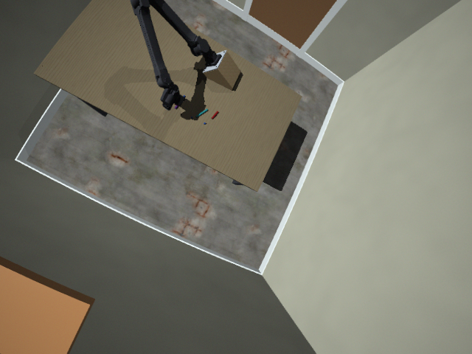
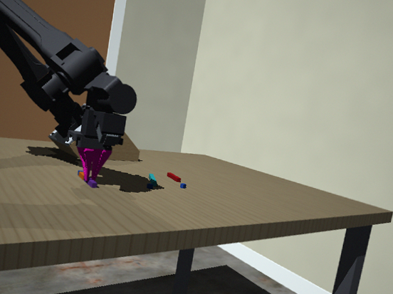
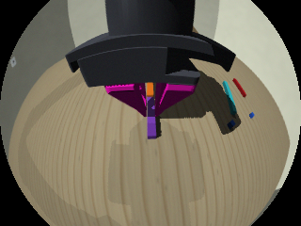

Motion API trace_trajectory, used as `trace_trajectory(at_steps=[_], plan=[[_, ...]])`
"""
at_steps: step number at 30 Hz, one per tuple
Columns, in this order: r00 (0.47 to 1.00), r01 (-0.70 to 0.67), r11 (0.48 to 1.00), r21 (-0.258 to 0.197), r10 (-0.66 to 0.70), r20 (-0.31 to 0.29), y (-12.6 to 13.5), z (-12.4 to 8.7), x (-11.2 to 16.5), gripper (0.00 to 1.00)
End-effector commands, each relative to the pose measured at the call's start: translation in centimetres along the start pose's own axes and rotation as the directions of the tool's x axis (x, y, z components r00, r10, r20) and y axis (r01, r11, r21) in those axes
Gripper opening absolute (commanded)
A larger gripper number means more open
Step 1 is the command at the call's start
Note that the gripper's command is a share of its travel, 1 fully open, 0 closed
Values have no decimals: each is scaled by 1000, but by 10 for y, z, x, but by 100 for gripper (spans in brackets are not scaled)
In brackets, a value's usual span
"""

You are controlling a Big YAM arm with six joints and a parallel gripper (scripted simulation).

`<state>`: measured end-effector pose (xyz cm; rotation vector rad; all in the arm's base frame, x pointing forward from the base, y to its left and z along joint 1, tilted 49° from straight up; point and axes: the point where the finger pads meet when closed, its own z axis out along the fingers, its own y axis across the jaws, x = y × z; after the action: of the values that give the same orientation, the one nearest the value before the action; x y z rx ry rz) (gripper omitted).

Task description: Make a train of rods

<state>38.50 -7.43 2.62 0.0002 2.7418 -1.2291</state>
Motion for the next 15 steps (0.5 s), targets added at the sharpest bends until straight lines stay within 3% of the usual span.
trace_trajectory(at_steps=[1, 7, 15], plan=[[1000, 3, 1000, 3, -3, 1, 2, 4, -4, 16], [1000, 3, 1000, 3, -3, 1, 2, 4, -4, 23], [1000, 3, 1000, 3, -3, 1, 2, 4, -4, 23]])
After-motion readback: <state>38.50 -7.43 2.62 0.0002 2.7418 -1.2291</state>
